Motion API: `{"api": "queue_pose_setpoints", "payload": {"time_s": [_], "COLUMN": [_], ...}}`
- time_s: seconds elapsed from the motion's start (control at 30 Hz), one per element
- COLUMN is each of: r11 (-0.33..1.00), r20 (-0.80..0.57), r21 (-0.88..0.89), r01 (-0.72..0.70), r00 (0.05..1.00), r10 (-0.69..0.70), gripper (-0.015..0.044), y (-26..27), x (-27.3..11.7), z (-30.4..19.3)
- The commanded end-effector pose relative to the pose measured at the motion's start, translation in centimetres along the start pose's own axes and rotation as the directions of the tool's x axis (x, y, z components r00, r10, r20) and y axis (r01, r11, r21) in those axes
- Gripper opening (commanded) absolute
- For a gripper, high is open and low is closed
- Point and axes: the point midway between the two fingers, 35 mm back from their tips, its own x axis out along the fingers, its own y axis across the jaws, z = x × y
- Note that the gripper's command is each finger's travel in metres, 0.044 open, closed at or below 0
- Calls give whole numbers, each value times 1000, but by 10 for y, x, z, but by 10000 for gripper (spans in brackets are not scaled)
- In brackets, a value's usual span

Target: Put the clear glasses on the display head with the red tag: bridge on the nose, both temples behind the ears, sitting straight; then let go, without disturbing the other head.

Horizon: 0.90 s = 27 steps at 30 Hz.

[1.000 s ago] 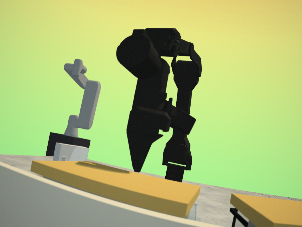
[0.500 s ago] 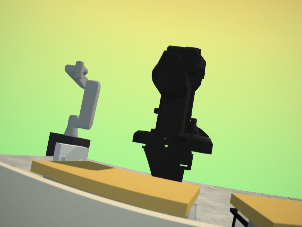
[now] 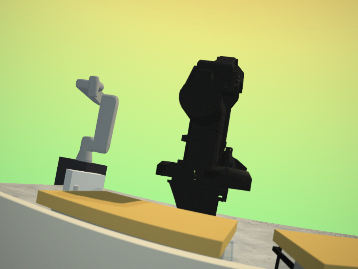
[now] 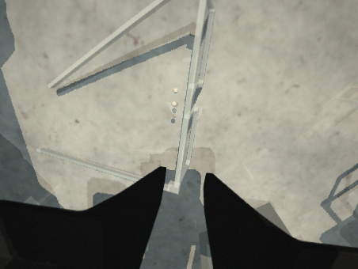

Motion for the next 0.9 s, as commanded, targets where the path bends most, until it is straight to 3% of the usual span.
{"api": "queue_pose_setpoints", "payload": {"time_s": [0.0, 0.87], "r11": [1000, 1000], "r20": [5, 5], "r21": [-2, -2], "r01": [-11, -11], "r00": [1000, 1000], "r10": [11, 11], "gripper": [120, 120], "y": [2, 0], "x": [9, 50], "z": [2, 4]}}
